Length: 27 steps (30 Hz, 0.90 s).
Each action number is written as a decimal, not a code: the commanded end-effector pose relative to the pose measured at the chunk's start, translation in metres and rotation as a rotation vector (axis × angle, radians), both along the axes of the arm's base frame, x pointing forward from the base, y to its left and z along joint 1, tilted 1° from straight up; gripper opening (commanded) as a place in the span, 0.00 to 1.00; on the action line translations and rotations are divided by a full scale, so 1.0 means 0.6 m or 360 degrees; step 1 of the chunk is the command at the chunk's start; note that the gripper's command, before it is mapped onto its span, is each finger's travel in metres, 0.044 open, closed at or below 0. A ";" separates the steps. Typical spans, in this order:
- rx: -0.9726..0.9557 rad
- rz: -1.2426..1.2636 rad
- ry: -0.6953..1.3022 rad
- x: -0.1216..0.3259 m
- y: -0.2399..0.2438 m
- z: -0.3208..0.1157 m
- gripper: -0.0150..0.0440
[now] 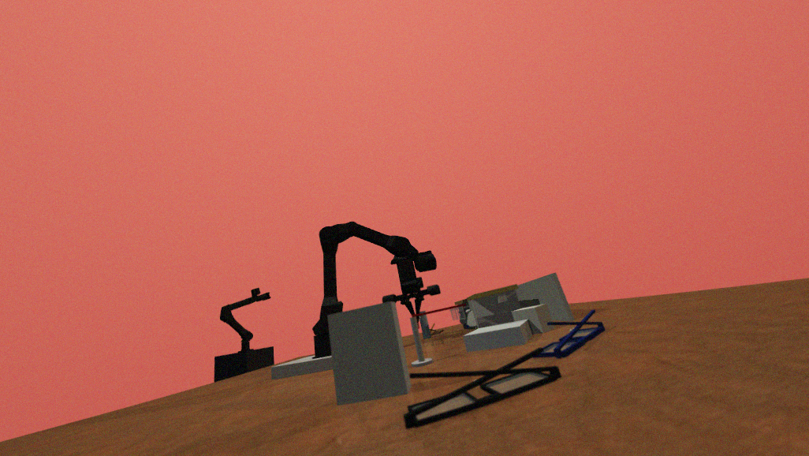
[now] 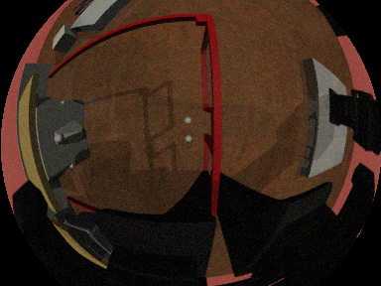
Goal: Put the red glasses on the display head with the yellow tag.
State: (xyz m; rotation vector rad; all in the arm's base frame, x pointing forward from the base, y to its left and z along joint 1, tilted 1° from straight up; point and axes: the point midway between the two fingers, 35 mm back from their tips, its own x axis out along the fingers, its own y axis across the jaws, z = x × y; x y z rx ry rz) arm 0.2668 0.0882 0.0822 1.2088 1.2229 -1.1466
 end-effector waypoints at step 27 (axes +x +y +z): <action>-0.0007 0.0001 -0.0007 0.073 0.002 0.003 0.25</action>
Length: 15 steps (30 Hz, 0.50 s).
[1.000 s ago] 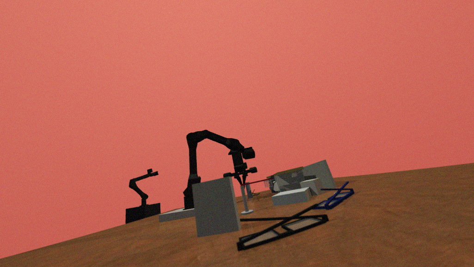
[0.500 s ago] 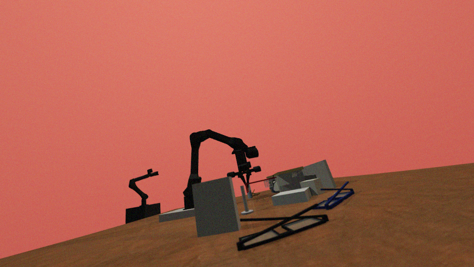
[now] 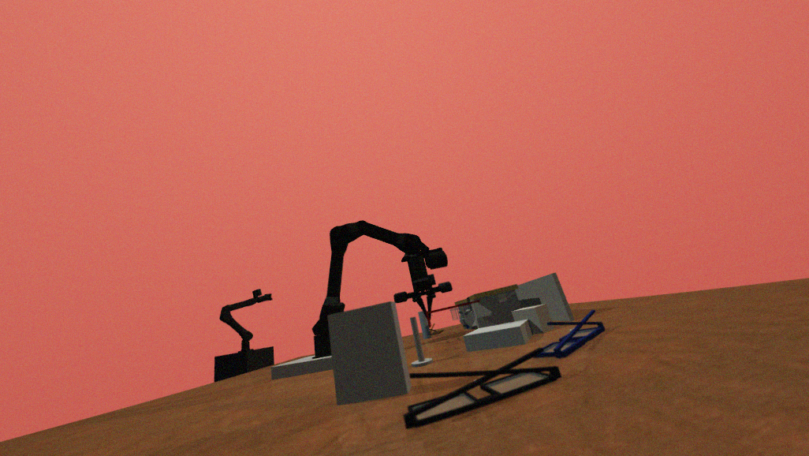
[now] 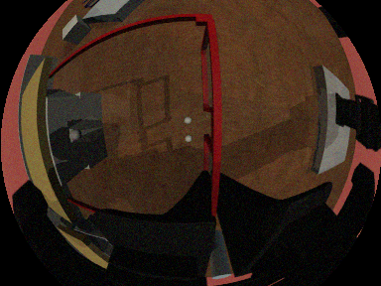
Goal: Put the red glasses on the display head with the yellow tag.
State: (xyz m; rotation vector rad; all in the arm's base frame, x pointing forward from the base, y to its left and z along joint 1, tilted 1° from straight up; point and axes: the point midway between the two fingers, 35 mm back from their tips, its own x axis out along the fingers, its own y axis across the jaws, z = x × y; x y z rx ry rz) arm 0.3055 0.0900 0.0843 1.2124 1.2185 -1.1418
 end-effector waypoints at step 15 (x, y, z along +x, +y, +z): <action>-0.0008 0.0001 0.0000 0.045 0.000 0.001 0.25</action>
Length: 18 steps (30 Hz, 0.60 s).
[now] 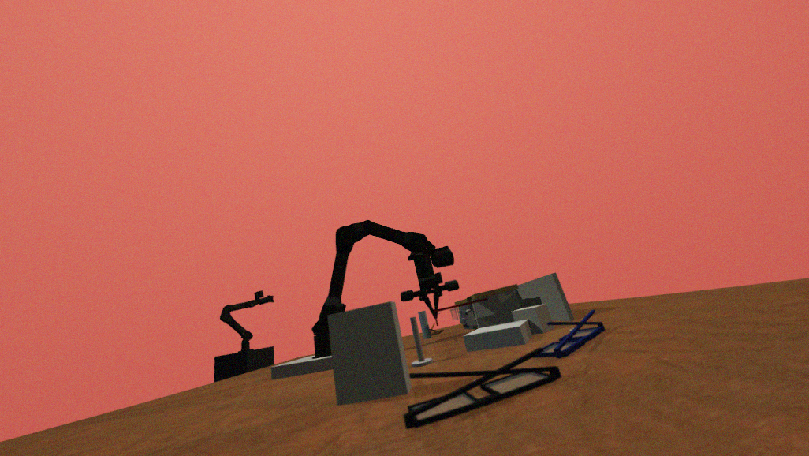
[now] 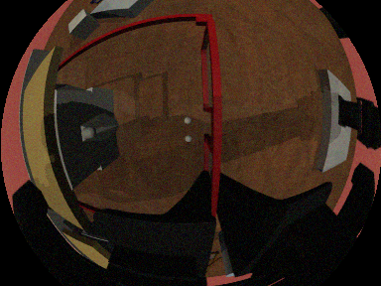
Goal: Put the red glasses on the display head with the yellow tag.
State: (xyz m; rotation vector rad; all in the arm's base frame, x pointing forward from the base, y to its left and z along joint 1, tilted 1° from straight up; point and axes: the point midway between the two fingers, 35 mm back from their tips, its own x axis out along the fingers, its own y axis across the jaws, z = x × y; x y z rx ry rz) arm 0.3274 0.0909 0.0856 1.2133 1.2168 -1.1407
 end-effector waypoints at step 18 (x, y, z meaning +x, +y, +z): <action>-0.0007 0.0002 0.0000 0.051 0.001 0.000 0.25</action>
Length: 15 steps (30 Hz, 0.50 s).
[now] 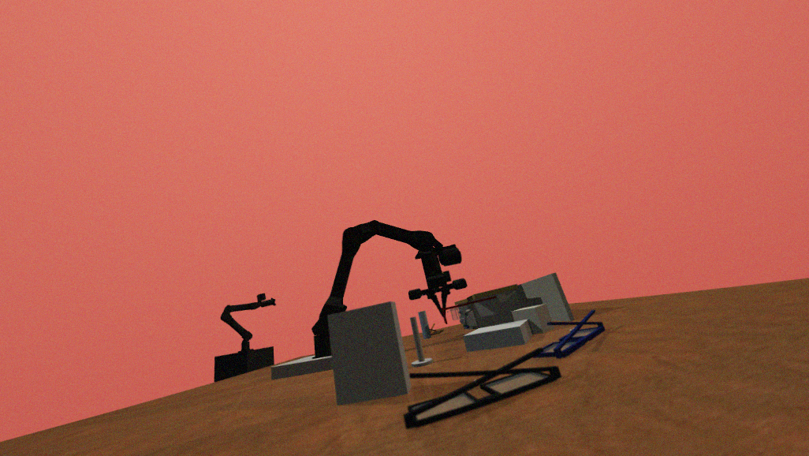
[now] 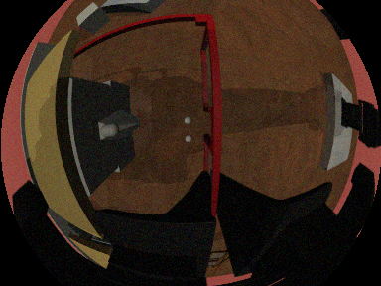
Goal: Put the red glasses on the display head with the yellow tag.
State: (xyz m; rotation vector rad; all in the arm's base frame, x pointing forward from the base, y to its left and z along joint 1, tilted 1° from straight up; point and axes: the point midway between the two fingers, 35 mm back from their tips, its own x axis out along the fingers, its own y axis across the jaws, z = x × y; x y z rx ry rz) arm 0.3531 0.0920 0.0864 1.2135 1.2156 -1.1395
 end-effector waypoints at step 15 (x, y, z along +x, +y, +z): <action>-0.0007 0.0001 0.0000 0.045 0.000 0.001 0.25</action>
